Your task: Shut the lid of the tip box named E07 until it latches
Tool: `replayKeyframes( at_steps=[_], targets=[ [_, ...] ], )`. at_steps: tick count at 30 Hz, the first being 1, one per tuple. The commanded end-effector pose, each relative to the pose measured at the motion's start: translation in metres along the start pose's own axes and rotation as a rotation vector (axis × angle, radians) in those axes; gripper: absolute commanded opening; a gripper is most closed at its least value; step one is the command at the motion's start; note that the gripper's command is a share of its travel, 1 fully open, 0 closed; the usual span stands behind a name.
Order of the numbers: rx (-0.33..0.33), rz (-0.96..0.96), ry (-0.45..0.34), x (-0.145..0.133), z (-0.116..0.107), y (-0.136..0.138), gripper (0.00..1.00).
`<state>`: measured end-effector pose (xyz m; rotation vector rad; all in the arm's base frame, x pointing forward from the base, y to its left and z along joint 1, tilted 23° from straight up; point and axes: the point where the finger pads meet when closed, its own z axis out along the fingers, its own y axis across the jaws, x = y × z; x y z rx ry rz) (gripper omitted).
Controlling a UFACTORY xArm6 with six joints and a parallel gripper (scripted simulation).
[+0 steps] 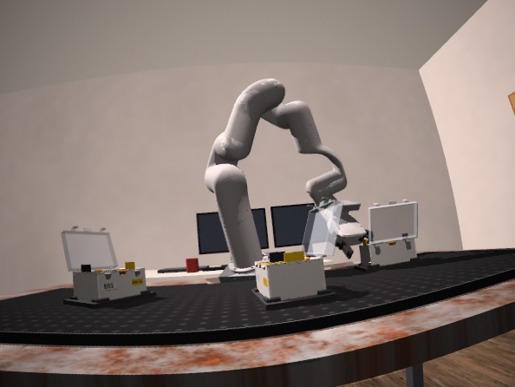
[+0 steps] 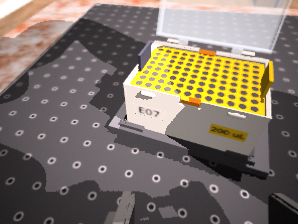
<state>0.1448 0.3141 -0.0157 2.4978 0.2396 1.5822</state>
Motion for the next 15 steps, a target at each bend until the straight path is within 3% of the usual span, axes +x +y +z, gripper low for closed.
replayKeyframes(
  at_steps=[1, 15],
  targets=[
    [0.002, 0.003, 0.000, 0.0006, -0.0007, -0.0011, 1.00],
    [0.002, 0.002, 0.000, 0.0077, -0.0077, -0.0011, 1.00]
  ],
)
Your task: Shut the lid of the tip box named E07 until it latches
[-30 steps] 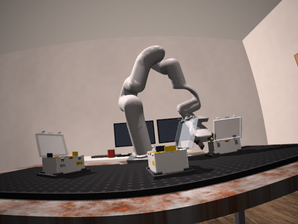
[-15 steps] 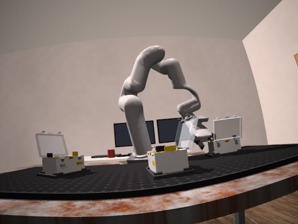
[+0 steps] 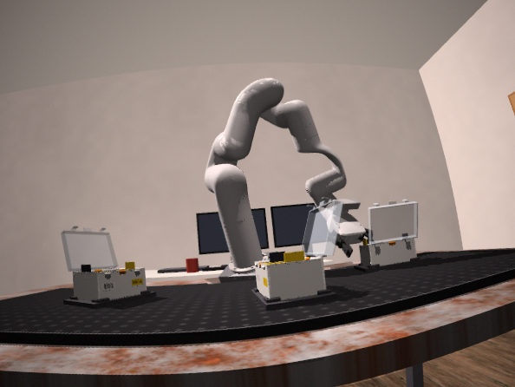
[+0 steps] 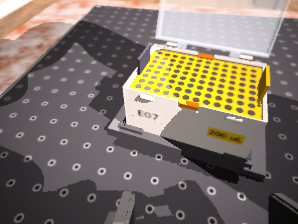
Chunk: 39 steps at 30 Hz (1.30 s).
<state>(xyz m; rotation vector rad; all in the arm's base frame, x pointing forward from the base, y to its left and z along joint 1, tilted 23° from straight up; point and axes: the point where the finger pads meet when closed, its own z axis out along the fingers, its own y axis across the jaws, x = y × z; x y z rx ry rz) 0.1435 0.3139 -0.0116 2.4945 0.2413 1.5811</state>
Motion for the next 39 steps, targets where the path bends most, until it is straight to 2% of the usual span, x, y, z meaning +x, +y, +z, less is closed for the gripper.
replayKeyframes(
  at_steps=[1, 33, 39],
  targets=[
    [0.004, 0.005, -0.001, 0.005, -0.005, -0.002, 1.00],
    [0.004, 0.005, -0.001, 0.111, -0.111, -0.001, 1.00],
    [0.004, 0.005, -0.001, 0.118, -0.118, -0.001, 1.00]
  ],
)
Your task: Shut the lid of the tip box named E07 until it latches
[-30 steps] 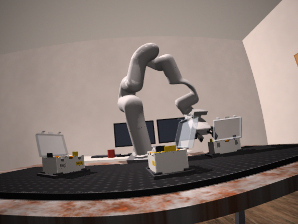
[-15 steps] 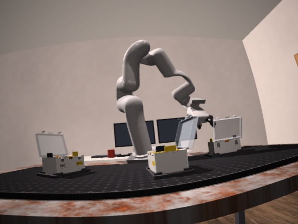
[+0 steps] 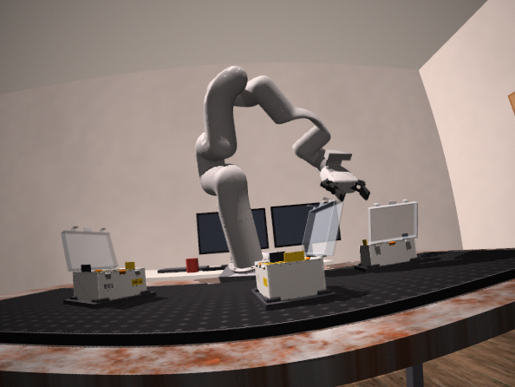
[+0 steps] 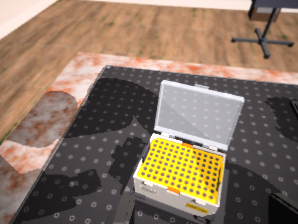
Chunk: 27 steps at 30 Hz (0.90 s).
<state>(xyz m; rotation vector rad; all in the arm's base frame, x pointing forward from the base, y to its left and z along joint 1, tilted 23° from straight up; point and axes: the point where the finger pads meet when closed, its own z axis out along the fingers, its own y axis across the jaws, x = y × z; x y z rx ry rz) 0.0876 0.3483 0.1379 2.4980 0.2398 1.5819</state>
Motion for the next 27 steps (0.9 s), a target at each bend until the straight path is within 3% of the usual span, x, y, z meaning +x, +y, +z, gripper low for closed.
replayKeyframes(
  at_steps=[1, 2, 19, 27],
  targets=[
    [0.002, 0.003, -0.001, 0.003, -0.003, -0.001, 1.00],
    [0.002, 0.003, -0.001, 0.003, -0.003, -0.001, 0.00],
    [0.002, 0.003, -0.001, 0.003, -0.003, -0.001, 0.00],
    [-0.187, 0.191, -0.001, 0.032, 0.025, 0.001, 0.00]
  ],
)
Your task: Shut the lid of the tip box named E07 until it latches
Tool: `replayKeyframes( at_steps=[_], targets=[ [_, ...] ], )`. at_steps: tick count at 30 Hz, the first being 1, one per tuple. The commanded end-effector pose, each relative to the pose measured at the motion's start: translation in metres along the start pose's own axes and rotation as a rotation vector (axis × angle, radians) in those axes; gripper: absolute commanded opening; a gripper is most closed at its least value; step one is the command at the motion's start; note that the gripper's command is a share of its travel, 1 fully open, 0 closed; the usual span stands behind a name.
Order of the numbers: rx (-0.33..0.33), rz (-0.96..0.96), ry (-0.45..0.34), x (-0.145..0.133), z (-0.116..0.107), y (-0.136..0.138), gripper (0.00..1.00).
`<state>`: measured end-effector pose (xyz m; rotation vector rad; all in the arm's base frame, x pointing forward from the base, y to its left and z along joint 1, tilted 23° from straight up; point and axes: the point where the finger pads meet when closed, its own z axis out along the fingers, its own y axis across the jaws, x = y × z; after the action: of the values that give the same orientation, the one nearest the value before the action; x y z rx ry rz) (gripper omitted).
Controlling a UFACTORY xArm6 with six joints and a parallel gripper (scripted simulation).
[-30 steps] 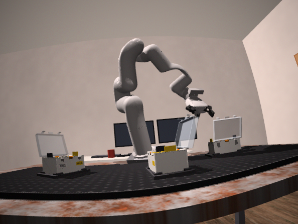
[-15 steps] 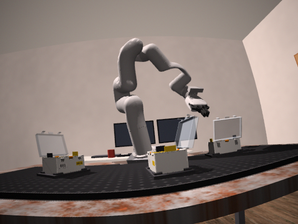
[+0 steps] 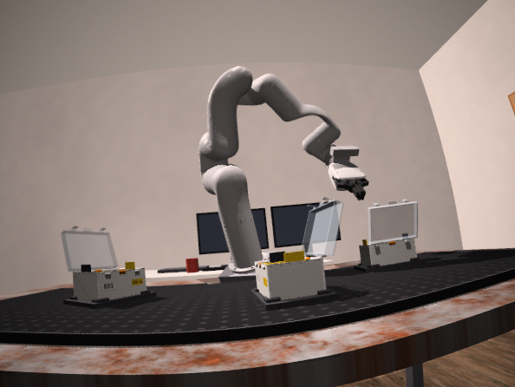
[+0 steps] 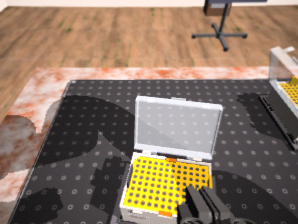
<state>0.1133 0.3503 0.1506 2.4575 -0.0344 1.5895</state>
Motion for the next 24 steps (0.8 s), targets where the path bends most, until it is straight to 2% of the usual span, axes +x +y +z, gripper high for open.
replayKeyframes(
  at_steps=[1, 3, 18, 23, 24],
  targets=[
    [-0.057, 0.060, 0.000, 0.013, 0.010, -0.004, 0.00],
    [-0.057, 0.060, 0.000, 0.013, 0.010, -0.004, 0.00],
    [-0.057, 0.060, 0.000, 0.067, 0.061, -0.014, 0.00],
    [-0.057, 0.060, 0.000, 0.070, 0.064, -0.014, 0.00],
    [-0.057, 0.064, -0.033, 0.073, 0.068, -0.013, 0.00]
  ],
)
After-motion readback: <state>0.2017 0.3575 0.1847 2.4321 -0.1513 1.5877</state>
